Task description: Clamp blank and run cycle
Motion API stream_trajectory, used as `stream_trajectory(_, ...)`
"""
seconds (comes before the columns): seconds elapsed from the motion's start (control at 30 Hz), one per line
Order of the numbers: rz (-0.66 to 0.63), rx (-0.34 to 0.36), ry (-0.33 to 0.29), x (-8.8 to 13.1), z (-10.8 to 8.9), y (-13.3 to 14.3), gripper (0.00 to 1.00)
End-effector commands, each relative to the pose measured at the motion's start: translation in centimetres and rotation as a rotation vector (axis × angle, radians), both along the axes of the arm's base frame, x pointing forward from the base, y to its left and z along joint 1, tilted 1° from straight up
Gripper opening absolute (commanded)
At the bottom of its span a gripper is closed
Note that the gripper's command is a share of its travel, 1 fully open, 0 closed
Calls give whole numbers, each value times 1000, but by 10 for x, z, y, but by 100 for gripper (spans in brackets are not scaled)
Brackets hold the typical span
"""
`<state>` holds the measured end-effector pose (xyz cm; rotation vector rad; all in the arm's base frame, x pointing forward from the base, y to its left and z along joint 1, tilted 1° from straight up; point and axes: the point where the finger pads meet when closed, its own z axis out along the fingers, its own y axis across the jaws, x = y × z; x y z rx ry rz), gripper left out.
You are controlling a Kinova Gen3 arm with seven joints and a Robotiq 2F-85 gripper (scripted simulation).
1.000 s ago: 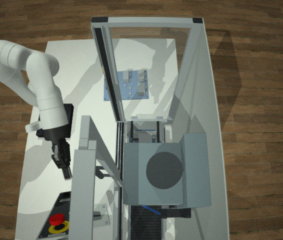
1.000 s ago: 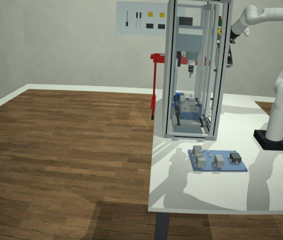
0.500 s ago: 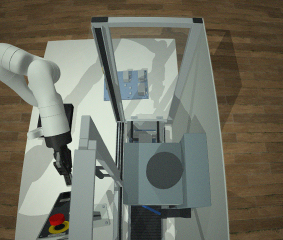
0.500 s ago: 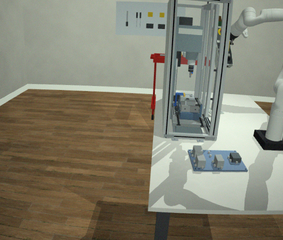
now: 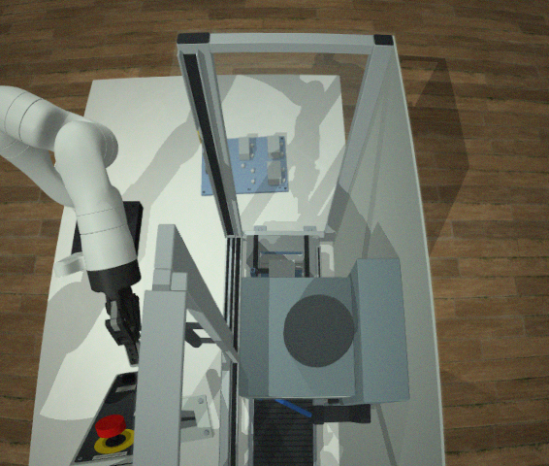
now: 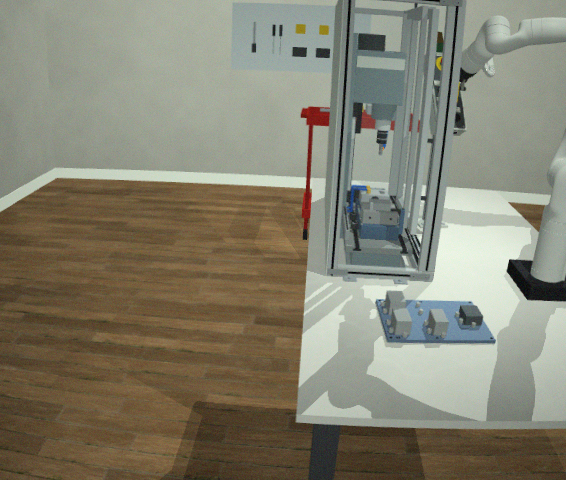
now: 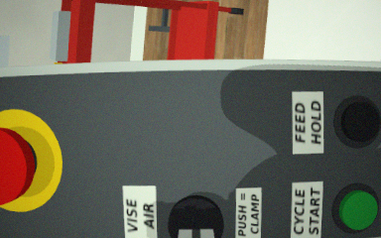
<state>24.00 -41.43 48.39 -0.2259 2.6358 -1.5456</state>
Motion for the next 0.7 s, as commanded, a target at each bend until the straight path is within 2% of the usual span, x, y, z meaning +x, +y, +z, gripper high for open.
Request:
stream_trajectory(0.0,0,-1,-1,0,1,0,10)
stream_trajectory(0.67,0,-1,-1,1,-4,-8,10)
